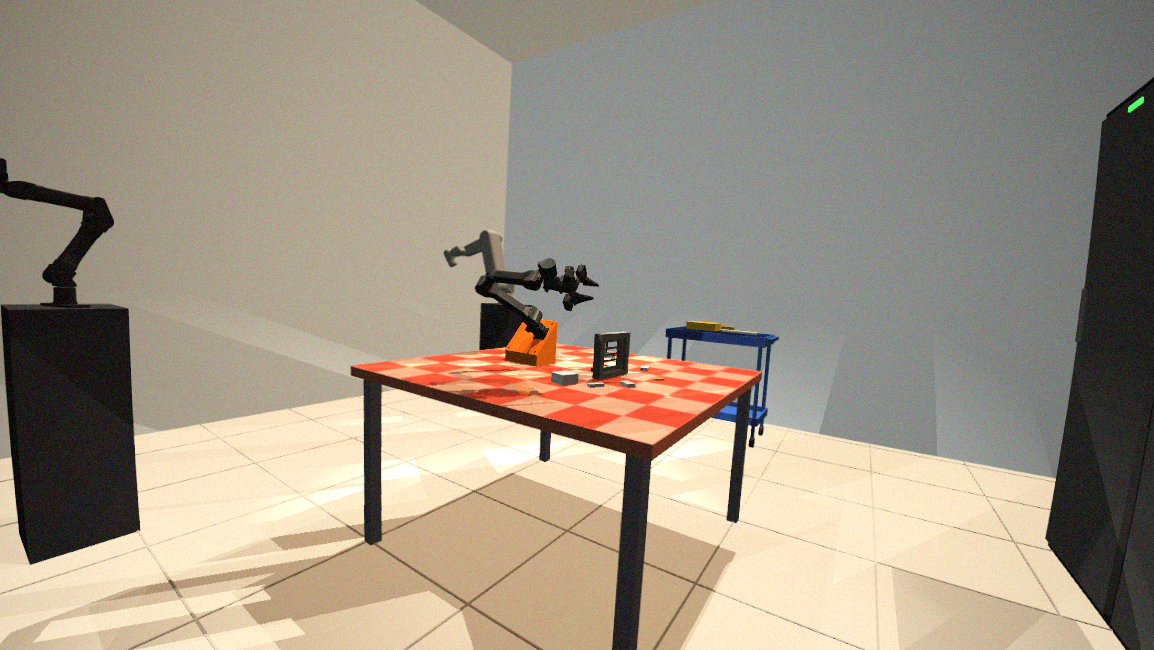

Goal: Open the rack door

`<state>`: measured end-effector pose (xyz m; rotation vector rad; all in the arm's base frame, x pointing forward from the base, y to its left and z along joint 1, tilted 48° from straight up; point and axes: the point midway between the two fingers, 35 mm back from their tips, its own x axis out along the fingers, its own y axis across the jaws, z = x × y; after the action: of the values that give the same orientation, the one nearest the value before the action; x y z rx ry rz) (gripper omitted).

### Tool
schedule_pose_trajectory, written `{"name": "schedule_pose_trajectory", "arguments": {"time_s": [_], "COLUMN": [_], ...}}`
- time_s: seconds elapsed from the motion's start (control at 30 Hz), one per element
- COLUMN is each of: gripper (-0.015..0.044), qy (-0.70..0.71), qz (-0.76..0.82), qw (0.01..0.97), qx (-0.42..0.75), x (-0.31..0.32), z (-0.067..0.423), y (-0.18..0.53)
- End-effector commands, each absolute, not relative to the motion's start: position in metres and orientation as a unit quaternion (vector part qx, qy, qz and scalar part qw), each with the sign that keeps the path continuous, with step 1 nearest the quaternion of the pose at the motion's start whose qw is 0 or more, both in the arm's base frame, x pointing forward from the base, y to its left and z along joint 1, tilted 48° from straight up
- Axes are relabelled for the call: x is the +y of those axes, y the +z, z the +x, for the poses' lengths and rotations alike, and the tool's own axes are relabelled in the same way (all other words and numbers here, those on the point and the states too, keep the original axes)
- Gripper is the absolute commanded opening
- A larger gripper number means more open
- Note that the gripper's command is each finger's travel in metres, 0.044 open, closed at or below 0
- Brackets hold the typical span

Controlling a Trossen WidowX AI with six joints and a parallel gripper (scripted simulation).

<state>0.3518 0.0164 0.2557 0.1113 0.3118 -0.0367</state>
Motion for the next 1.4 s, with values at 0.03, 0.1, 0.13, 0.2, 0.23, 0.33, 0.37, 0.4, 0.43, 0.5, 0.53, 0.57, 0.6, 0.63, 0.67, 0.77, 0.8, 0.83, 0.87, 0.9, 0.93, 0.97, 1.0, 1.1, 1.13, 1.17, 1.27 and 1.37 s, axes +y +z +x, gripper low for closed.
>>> {"name": "schedule_pose_trajectory", "arguments": {"time_s": [0.03, 0.1, 0.13, 0.2, 0.23, 0.33, 0.37, 0.4, 0.43, 0.5, 0.53, 0.57, 0.6, 0.63, 0.67, 0.77, 0.8, 0.83, 0.87, 0.9, 0.93, 0.97, 1.0, 1.1, 1.13, 1.17, 1.27, 1.37], "gripper": [0.029, 0.029, 0.029, 0.029, 0.029, 0.029, 0.029, 0.029, 0.029, 0.029, 0.029, 0.029, 0.029, 0.029, 0.029, 0.029, 0.029, 0.029, 0.029, 0.029, 0.029, 0.029, 0.029, 0.029, 0.029, 0.029, 0.029, 0.029], "qy": [-0.035, -0.041, -0.045, -0.052, -0.056, -0.068, -0.073, -0.077, -0.081, -0.09, -0.095, -0.1, -0.104, -0.109, -0.114, -0.129, -0.134, -0.139, -0.144, -0.149, -0.154, -0.159, -0.164, -0.179, -0.185, -0.19, -0.206, -0.221], "qz": [0.066, 0.069, 0.07, 0.072, 0.072, 0.073, 0.072, 0.072, 0.071, 0.069, 0.067, 0.066, 0.064, 0.062, 0.06, 0.052, 0.048, 0.045, 0.041, 0.038, 0.034, 0.03, 0.025, 0.012, 0.007, 0.003, -0.013, -0.03], "qw": [0.975, 0.969, 0.966, 0.959, 0.956, 0.944, 0.94, 0.936, 0.932, 0.923, 0.919, 0.914, 0.91, 0.905, 0.9, 0.885, 0.88, 0.875, 0.87, 0.865, 0.86, 0.854, 0.849, 0.833, 0.827, 0.822, 0.805, 0.788], "qx": [0.209, 0.233, 0.245, 0.268, 0.28, 0.313, 0.324, 0.335, 0.346, 0.366, 0.377, 0.387, 0.397, 0.406, 0.416, 0.444, 0.452, 0.461, 0.47, 0.478, 0.486, 0.494, 0.502, 0.524, 0.531, 0.537, 0.556, 0.574], "x": [0.02, 0.022, 0.023, 0.026, 0.027, 0.03, 0.031, 0.032, 0.033, 0.035, 0.036, 0.037, 0.038, 0.039, 0.04, 0.042, 0.043, 0.044, 0.045, 0.046, 0.046, 0.047, 0.048, 0.05, 0.05, 0.051, 0.053, 0.054], "z": [0.36, 0.363, 0.364, 0.367, 0.367, 0.37, 0.37, 0.371, 0.371, 0.371, 0.371, 0.371, 0.371, 0.371, 0.371, 0.369, 0.369, 0.368, 0.367, 0.366, 0.365, 0.365, 0.364, 0.361, 0.359, 0.358, 0.355, 0.351], "y": [0.235, 0.225, 0.22, 0.211, 0.206, 0.191, 0.187, 0.182, 0.177, 0.168, 0.164, 0.159, 0.155, 0.151, 0.146, 0.134, 0.13, 0.126, 0.122, 0.118, 0.114, 0.11, 0.107, 0.096, 0.093, 0.09, 0.08, 0.071]}}
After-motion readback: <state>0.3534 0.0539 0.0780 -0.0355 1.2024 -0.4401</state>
